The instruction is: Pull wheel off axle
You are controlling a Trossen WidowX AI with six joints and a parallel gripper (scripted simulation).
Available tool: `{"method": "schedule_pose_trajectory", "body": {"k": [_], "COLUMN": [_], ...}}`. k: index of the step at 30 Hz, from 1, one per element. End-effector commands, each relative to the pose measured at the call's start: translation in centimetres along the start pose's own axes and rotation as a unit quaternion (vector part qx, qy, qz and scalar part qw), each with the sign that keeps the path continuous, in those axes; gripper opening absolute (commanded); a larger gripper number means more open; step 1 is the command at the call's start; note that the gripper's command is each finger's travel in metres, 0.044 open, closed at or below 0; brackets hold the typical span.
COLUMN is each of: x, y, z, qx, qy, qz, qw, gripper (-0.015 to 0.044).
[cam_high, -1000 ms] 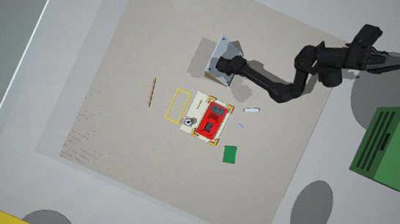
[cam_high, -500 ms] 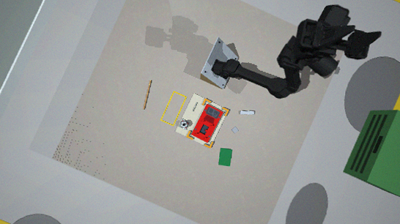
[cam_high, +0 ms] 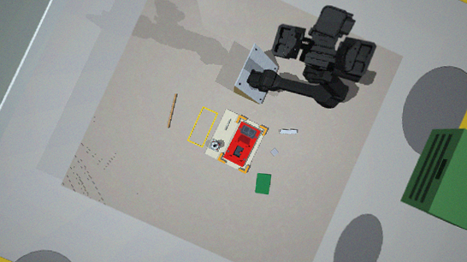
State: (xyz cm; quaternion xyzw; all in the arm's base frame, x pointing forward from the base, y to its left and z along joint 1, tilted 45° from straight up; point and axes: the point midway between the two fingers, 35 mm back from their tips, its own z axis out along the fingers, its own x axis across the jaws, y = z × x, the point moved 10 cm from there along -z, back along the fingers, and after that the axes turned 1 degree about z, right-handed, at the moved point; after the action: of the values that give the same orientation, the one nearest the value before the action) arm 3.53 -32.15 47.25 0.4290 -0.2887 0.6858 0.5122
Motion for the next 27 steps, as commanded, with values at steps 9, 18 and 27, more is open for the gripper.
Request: {"method": "schedule_pose_trajectory", "body": {"k": [9, 18, 27], "x": [-10.6, -17.0, -22.4], "y": [-8.7, -15.8, -23.6], "z": [2.6, 1.5, -2.5], "qx": [0.188, 0.358, 0.553], "qy": [-0.19, -0.26, -0.292], "qz": [-0.121, -0.21, -0.261], "qw": [0.956, 0.872, 0.735], "gripper": [0.03, 0.03, 0.03]}}
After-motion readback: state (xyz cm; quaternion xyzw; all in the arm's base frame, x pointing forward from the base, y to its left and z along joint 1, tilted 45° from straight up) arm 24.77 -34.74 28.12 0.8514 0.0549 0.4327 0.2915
